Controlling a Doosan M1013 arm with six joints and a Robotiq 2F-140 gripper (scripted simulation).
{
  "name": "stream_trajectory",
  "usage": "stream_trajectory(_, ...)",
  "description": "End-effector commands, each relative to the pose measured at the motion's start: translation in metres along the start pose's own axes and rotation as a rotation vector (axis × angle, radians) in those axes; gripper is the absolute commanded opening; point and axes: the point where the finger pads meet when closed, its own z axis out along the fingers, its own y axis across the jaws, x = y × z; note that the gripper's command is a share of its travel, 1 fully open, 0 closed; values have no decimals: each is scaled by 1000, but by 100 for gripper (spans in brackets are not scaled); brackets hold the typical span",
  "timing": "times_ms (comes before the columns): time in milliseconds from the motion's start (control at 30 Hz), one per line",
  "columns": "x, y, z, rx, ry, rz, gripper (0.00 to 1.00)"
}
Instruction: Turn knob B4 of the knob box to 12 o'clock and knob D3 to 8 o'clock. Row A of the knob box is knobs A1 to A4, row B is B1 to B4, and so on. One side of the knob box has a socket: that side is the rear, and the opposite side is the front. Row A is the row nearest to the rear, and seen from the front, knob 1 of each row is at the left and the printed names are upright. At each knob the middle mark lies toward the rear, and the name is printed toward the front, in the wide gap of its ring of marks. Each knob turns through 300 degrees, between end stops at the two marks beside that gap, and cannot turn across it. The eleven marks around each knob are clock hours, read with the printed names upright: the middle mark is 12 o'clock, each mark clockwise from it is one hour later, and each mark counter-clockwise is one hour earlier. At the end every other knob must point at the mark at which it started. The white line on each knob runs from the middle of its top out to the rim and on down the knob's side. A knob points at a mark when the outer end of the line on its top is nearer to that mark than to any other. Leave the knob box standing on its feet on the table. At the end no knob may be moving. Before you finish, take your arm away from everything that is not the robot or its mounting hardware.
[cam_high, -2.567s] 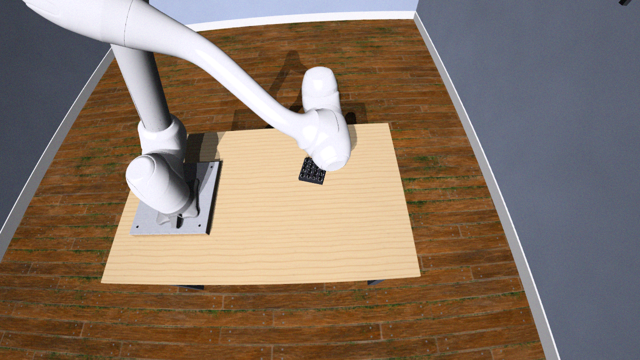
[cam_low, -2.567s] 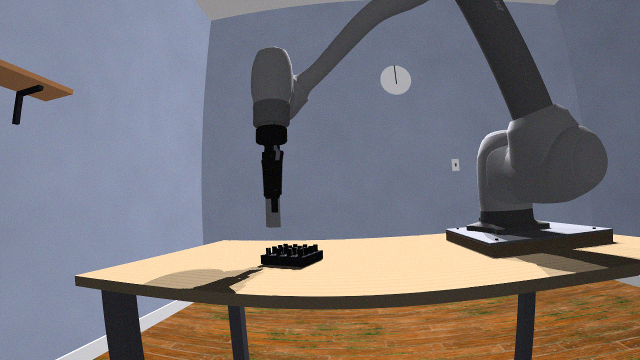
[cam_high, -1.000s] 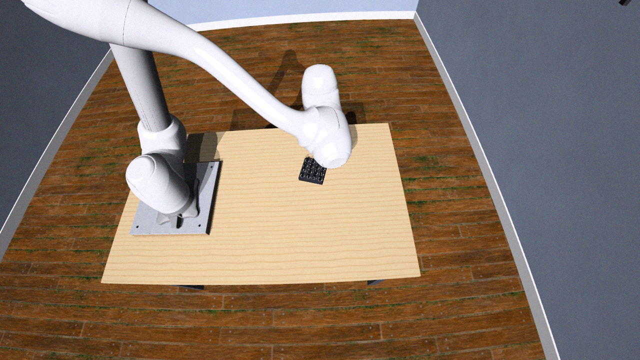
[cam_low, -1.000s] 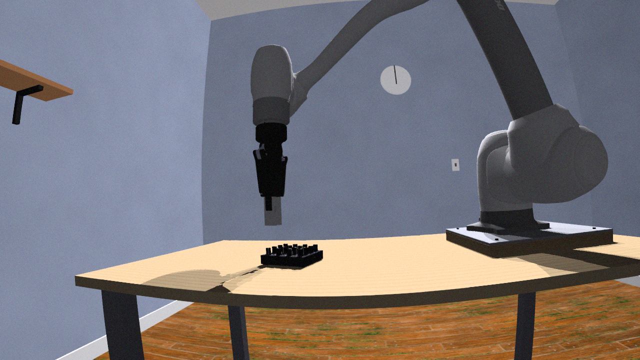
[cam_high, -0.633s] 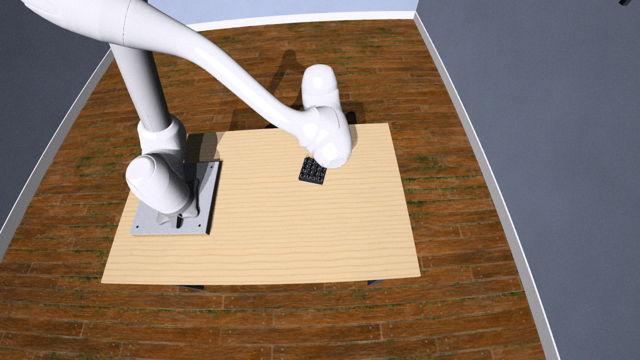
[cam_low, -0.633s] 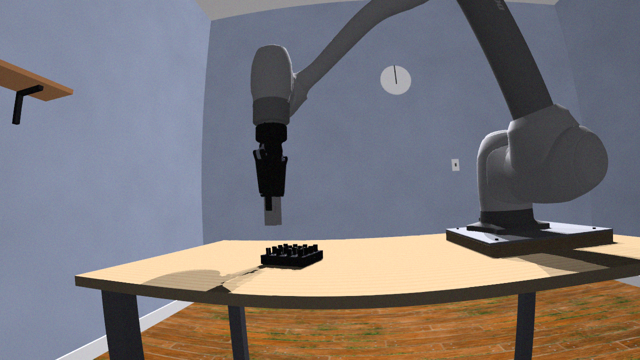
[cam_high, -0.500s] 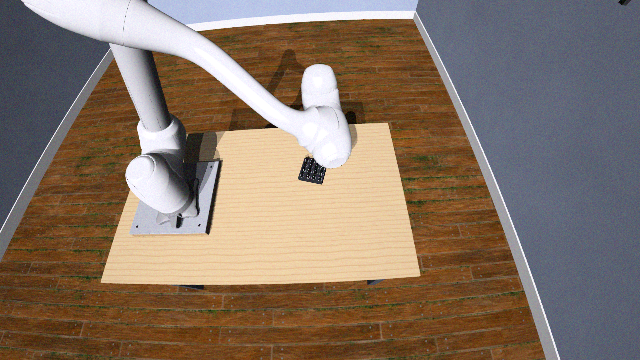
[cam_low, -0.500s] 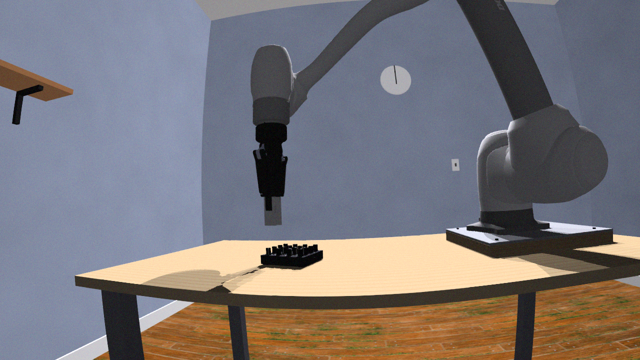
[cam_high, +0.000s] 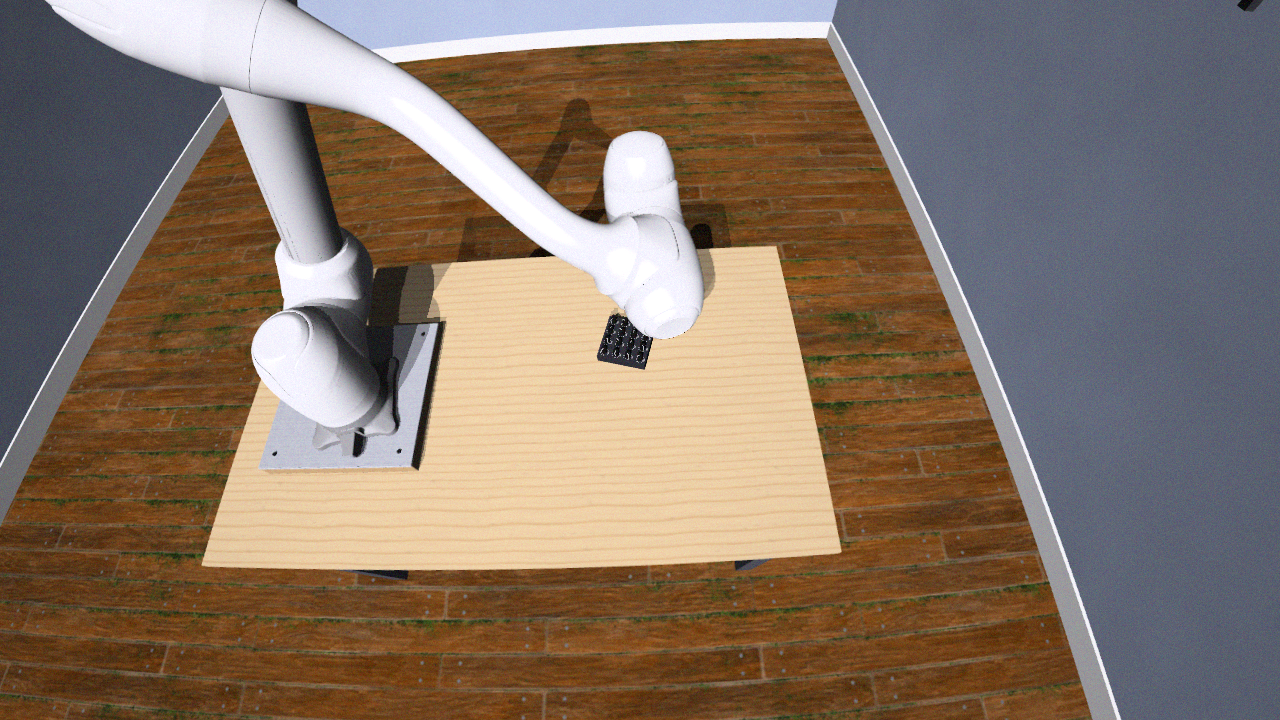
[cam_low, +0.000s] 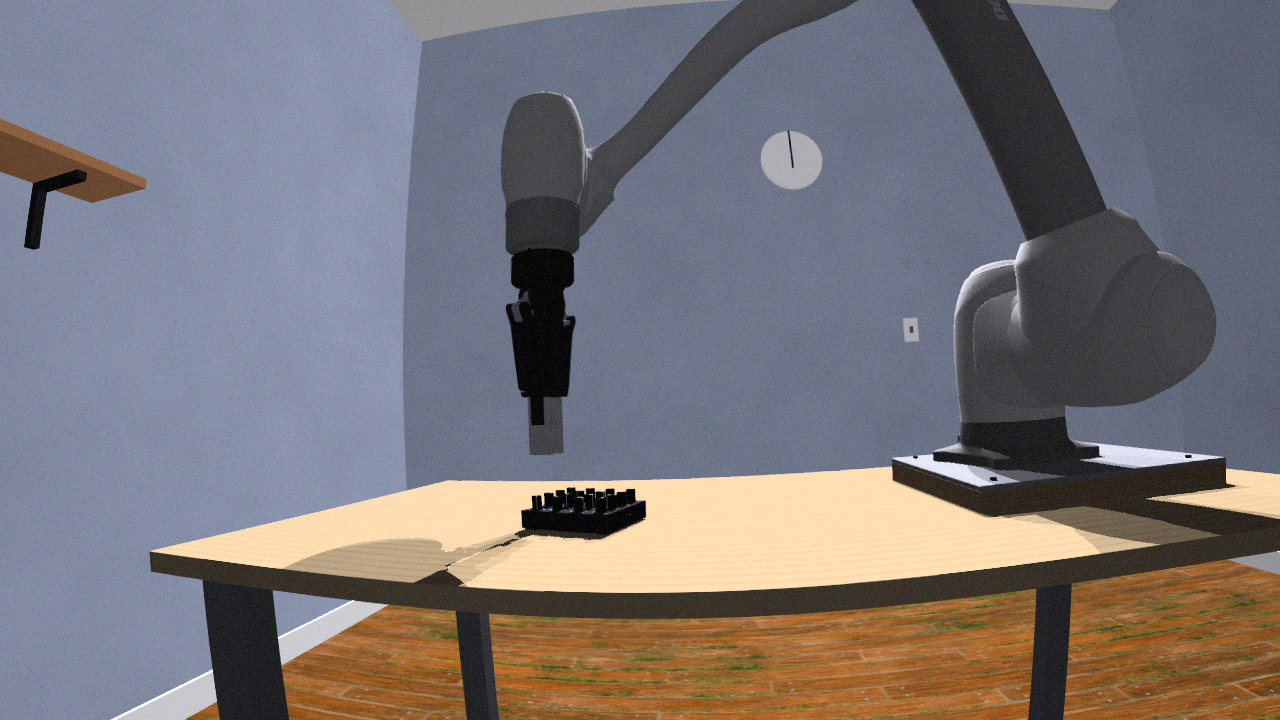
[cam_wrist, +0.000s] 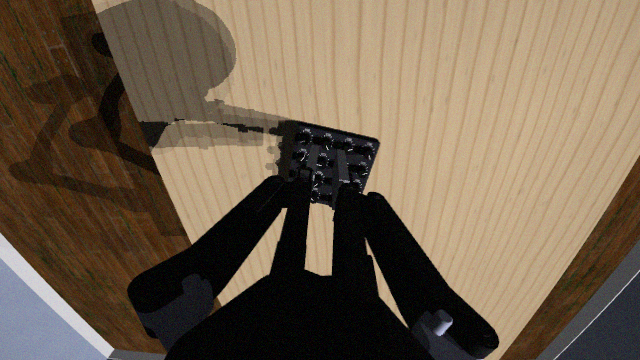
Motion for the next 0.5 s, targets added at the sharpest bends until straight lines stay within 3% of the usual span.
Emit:
stream_trajectory(0, 0, 0, 2, 0, 0, 0, 12)
stream_trajectory(467, 0, 0, 17, 0, 0, 0, 12)
